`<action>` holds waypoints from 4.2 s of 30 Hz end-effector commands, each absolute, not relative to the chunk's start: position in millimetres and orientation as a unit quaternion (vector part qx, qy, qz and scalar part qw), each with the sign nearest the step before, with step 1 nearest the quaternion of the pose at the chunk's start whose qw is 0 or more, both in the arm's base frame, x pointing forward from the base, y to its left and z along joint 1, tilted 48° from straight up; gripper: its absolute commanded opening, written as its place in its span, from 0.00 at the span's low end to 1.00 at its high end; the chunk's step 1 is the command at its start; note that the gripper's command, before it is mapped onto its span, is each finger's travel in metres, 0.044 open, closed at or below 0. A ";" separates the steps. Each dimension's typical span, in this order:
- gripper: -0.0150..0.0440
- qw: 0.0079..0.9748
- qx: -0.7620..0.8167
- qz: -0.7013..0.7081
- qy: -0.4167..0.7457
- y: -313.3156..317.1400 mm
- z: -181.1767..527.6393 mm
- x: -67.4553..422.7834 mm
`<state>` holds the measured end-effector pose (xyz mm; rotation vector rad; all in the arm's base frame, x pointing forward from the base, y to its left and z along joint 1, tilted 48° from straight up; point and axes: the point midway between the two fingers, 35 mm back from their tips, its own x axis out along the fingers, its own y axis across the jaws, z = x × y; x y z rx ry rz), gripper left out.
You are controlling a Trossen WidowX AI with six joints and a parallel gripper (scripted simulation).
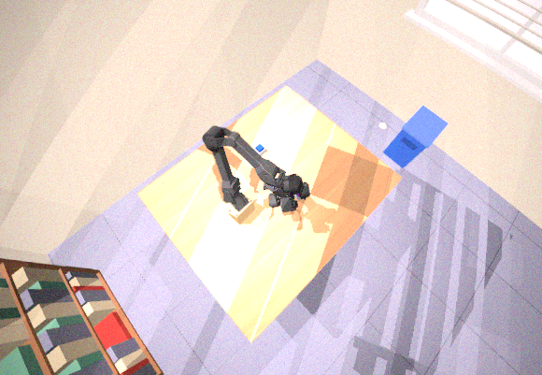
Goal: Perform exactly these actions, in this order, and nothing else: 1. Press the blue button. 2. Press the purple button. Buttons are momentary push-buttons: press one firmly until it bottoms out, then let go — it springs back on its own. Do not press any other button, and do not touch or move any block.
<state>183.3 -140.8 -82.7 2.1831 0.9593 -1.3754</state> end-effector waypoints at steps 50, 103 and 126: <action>0.29 0.626 0.279 0.296 0.665 149.1 133.9 293.9; 0.29 0.626 0.279 0.295 0.666 101.6 175.9 297.8; 0.29 0.629 0.273 0.289 0.668 -123.6 -64.8 269.8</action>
